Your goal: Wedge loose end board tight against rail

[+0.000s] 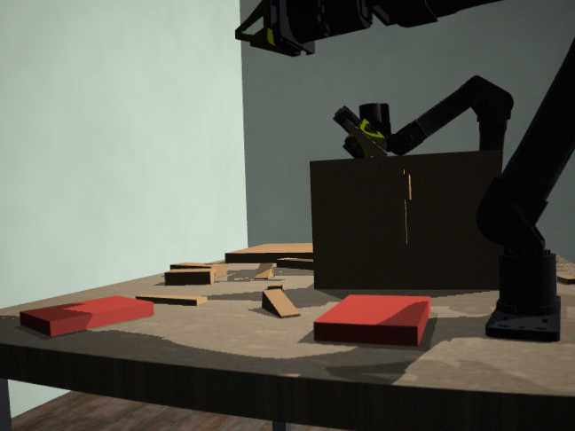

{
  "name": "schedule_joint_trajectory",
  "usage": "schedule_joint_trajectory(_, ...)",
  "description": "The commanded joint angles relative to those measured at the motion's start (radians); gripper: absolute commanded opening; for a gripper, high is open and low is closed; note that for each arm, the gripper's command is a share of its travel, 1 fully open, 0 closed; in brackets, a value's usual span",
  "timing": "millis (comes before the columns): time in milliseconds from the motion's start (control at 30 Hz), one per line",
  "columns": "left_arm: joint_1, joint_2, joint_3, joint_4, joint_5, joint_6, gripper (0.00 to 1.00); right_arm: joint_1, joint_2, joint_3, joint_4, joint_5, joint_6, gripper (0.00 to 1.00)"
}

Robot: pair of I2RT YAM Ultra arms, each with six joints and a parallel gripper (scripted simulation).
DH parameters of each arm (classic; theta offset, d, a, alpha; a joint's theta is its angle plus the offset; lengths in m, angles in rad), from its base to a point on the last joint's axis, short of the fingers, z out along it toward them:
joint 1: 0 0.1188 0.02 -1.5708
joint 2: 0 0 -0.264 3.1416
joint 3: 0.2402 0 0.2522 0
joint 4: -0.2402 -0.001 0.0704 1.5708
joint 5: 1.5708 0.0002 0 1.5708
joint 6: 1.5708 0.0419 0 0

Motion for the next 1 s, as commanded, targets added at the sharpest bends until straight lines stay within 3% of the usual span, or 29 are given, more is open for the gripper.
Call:
schedule_joint_trajectory(0,-0.004,0.005,0.044,0.006,-0.005,0.003,0.39,0.011,0.006,-0.017,0.083,-0.022,0.026,0.02)
schedule_joint_trajectory(167,-0.004,0.005,0.044,0.006,-0.005,0.003,0.39,0.022,-0.012,-0.038,0.089,0.0,0.039,0.02)
schedule_joint_trajectory(200,-0.004,0.005,0.044,0.006,-0.005,0.003,0.21,0.021,-0.014,-0.015,0.096,0.0,0.042,0.02)
schedule_joint_trajectory(733,-0.004,0.005,0.044,0.006,-0.005,0.003,0.21,0.018,-0.02,0.035,0.06,-0.009,0.021,0.02)
schedule_joint_trajectory(967,-0.069,0.049,0.077,-0.093,-0.07,0.116,0.21,0.003,-0.02,0.035,0.058,-0.007,0.02,0.02)
